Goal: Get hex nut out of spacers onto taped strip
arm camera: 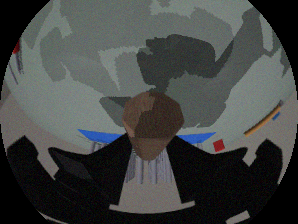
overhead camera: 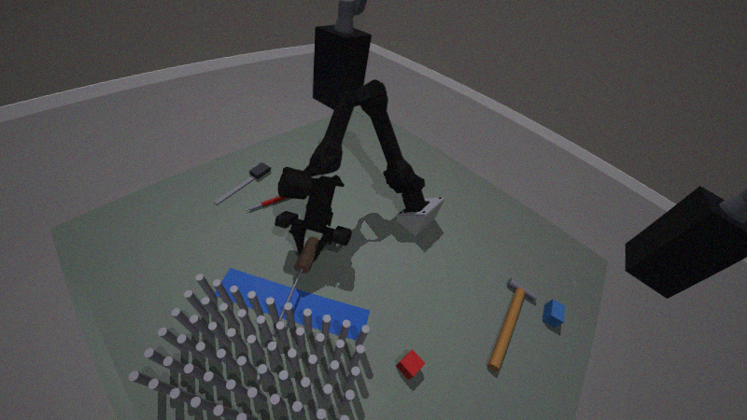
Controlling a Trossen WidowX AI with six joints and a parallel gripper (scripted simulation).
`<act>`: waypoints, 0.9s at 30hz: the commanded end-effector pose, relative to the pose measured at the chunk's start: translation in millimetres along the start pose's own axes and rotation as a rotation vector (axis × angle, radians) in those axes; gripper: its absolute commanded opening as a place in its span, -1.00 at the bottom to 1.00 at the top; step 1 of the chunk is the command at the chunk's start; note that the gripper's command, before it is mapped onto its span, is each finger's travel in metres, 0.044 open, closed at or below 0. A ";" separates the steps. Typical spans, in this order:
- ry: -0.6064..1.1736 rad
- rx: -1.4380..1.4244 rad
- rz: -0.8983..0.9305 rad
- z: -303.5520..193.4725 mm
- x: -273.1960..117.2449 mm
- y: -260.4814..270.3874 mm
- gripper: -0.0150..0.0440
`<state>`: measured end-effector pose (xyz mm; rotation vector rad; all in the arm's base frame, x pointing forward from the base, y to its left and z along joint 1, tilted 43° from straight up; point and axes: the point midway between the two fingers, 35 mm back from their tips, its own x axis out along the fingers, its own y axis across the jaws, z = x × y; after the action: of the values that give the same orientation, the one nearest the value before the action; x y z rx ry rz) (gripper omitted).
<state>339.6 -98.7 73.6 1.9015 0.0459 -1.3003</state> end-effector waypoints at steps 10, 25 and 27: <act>0.004 0.006 0.003 -9.2 5.1 1.2 -0.49; 0.005 0.006 0.003 -17.1 10.3 1.3 -0.49; 0.005 0.006 0.003 -18.2 11.0 1.3 -0.49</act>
<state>354.6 -93.7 68.2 1.9022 0.0461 -1.3000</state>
